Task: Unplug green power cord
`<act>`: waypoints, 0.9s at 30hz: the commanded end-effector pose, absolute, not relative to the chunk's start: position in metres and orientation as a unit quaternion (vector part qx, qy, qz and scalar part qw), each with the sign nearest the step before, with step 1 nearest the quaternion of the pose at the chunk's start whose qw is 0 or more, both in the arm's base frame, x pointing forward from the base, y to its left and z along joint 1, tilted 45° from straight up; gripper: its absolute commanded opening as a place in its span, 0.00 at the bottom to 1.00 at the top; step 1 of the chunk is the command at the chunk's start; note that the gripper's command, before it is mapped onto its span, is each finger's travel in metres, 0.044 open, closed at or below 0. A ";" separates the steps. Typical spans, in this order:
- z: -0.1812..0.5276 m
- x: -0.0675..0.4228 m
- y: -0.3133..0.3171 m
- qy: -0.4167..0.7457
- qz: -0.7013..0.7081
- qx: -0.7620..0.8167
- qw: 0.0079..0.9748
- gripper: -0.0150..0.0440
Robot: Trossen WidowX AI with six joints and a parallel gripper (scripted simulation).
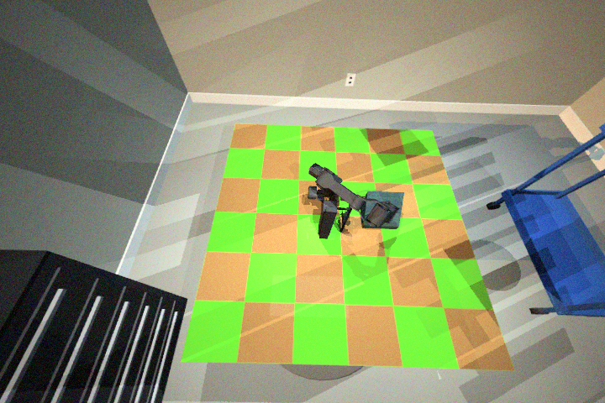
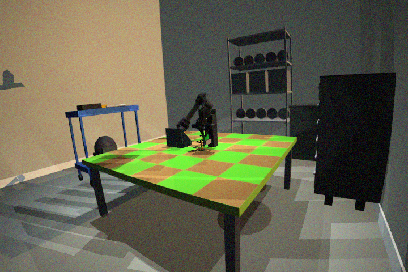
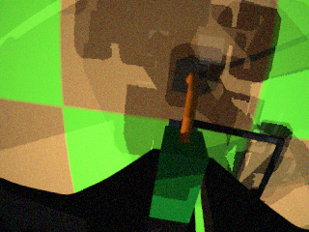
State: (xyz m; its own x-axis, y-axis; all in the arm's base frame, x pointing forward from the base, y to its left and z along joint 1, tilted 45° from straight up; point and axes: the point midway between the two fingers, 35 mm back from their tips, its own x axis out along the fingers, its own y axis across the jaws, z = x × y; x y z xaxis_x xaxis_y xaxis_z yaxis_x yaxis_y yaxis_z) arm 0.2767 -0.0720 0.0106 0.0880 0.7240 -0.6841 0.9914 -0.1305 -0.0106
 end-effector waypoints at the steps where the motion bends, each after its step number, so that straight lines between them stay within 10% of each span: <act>1: -0.004 0.272 -0.098 0.602 -0.302 0.698 0.244 0.25; 4: -0.007 0.270 -0.101 0.602 -0.302 0.698 0.243 0.25; 21: -0.015 0.269 -0.110 0.601 -0.302 0.699 0.243 1.00; 27: -0.037 0.261 -0.142 0.601 -0.302 0.699 0.243 1.00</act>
